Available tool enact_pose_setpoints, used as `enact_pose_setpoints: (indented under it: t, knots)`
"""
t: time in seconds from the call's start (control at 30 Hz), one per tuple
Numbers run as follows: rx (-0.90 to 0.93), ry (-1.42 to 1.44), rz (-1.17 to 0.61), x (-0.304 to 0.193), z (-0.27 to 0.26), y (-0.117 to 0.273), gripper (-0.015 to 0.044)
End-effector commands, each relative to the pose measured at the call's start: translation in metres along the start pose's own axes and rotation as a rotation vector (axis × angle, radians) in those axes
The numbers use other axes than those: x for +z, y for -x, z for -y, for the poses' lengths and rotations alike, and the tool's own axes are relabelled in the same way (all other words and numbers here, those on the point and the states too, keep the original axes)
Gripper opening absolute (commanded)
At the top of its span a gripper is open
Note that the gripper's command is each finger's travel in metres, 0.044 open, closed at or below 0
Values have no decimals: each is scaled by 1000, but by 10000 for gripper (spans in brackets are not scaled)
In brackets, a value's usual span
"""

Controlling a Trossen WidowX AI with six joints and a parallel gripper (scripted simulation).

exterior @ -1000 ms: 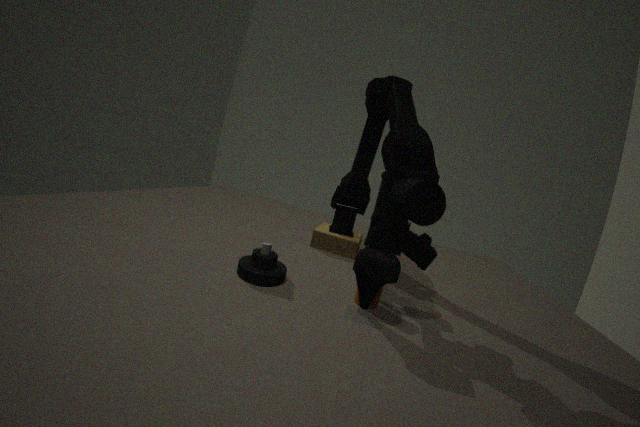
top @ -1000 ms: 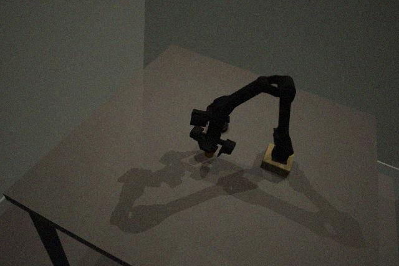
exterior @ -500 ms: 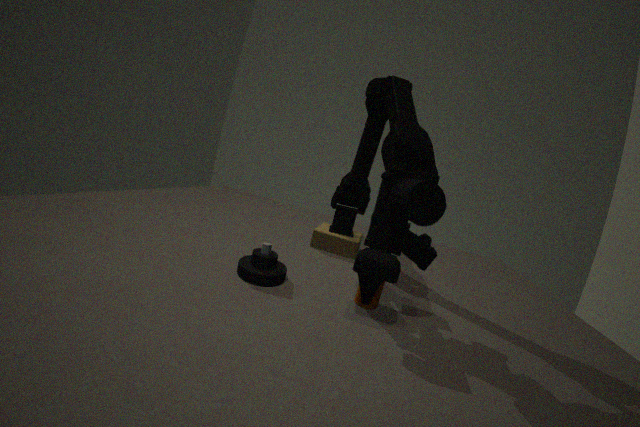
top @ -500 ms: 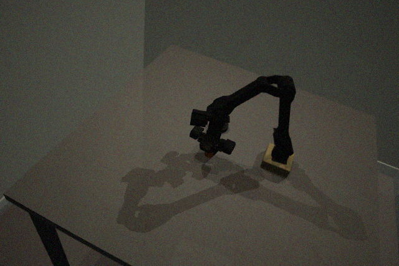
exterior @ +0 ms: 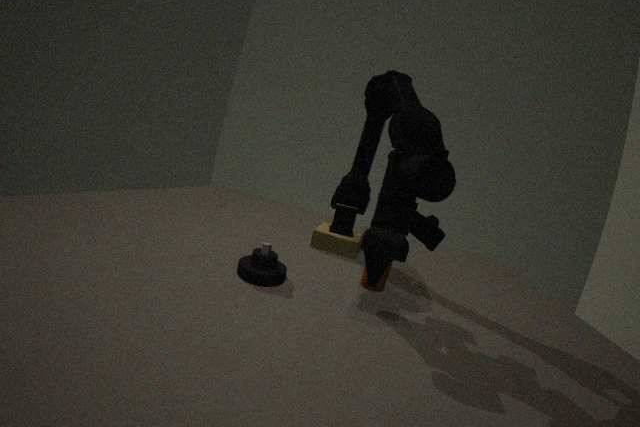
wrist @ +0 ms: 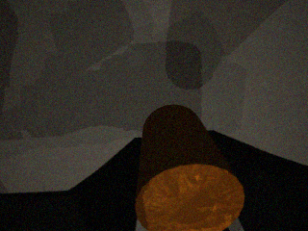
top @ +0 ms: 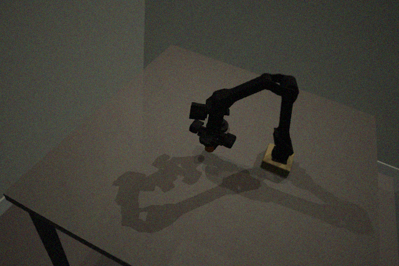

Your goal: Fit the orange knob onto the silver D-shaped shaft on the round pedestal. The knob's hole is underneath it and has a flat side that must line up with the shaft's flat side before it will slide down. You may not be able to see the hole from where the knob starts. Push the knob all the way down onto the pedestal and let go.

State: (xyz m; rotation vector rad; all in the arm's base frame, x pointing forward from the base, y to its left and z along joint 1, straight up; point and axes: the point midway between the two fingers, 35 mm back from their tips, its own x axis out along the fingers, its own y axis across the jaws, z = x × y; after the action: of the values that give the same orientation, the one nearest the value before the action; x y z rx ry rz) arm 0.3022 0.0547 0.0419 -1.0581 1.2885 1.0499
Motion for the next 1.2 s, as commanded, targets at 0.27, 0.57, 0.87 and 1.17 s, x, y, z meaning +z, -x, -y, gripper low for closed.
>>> enact_pose_setpoints:
  t: [0.27, 0.57, 0.87, 1.17]
  knots:
    - [-19, 4, 12, 2, 5, 42, 0]
    - [-19, 4, 12, 1, 4, 71, 0]
    - [-19, 4, 11, 0, 2, 98, 0]
    - [-19, 4, 11, -2, 1, 105, 0]
